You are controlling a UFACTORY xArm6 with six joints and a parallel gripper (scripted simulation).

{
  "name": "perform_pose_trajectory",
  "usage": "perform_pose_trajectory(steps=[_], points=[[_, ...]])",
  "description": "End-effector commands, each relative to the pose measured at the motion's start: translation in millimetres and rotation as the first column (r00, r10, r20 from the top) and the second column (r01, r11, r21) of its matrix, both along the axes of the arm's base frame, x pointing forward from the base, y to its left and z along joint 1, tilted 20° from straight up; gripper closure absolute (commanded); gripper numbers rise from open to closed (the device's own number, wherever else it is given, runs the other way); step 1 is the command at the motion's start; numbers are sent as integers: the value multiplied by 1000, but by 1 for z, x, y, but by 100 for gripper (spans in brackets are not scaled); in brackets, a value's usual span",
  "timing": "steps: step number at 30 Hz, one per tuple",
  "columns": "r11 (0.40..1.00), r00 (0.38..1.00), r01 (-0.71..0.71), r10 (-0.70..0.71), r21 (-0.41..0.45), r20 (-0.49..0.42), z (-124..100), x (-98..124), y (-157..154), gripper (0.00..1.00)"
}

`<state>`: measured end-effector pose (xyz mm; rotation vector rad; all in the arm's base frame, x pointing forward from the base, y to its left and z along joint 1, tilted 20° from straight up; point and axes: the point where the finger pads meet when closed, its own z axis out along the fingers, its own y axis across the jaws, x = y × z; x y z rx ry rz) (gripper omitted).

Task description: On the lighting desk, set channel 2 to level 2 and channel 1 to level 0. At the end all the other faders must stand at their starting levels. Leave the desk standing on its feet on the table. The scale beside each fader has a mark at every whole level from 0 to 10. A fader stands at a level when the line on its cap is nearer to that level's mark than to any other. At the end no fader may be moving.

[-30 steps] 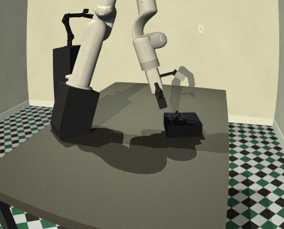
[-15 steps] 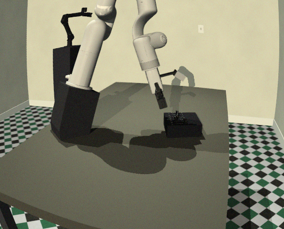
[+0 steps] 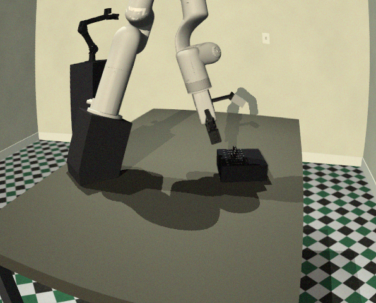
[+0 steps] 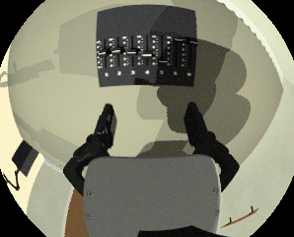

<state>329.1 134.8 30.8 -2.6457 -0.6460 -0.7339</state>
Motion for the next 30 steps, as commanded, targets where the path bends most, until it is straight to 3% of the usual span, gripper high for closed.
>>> perform_pose_trajectory(steps=[1,6,10,17,19,20,23,30], points=[[1000,1000,0,0,0,2,1,1,0,0],[1000,1000,-25,25,-8,12,2,2,1,0],[985,983,-164,168,-59,70,8,9,5,0],[837,824,-492,536,-239,182,35,33,23,0],[837,824,-492,536,-239,182,35,33,23,0],[744,724,-588,659,-317,206,40,37,26,0],[663,636,-643,741,-383,215,54,45,33,0],[362,315,-737,931,-571,184,79,55,33,0]])
